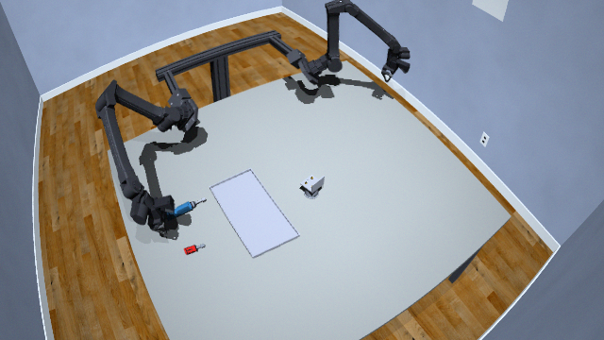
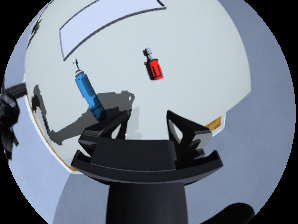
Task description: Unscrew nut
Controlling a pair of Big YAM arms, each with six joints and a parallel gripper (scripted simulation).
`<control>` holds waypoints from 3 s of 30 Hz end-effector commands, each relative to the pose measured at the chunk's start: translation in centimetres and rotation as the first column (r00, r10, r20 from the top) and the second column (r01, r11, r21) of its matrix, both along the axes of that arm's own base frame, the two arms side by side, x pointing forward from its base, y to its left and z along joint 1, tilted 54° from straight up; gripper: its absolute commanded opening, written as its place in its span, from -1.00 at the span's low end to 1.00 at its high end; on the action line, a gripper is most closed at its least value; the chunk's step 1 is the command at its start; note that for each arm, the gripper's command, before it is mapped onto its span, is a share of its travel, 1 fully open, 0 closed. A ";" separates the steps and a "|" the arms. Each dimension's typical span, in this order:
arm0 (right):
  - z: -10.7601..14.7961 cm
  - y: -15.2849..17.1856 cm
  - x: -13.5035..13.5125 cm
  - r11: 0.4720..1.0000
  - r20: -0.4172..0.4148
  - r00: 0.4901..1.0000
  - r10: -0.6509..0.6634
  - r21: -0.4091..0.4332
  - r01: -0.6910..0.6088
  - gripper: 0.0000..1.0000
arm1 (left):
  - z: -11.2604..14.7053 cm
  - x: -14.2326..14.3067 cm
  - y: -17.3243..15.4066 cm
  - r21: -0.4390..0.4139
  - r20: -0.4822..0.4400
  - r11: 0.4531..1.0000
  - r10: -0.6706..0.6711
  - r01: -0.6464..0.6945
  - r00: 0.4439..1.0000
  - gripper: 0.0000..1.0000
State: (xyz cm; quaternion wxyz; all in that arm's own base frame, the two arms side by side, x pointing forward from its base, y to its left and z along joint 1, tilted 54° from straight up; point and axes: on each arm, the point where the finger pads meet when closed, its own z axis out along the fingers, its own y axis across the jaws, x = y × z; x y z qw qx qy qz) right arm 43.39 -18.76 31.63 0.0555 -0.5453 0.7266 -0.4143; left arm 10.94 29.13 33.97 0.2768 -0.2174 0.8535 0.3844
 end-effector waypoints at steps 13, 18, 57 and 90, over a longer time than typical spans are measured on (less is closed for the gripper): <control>1.2 -0.6 -0.7 0.974 0.194 0.959 -0.208 0.134 0.184 0.30 | 1.5 0.0 0.0 0.028 0.010 1.000 0.000 0.000 1.000 1.00; -0.2 -0.6 -1.2 0.964 0.189 0.952 -0.240 0.159 0.211 0.30 | 1.5 0.0 0.0 0.028 0.010 1.000 0.000 0.000 1.000 1.00; -3.8 -1.1 -3.0 0.732 0.343 0.674 -0.654 0.513 0.449 0.30 | 1.5 0.0 0.0 0.028 0.010 1.000 0.000 0.000 1.000 1.00; -6.6 -1.4 -4.6 0.455 0.330 0.330 -0.885 0.764 0.457 0.30 | 1.5 0.0 0.0 0.028 0.010 1.000 0.000 0.000 1.000 1.00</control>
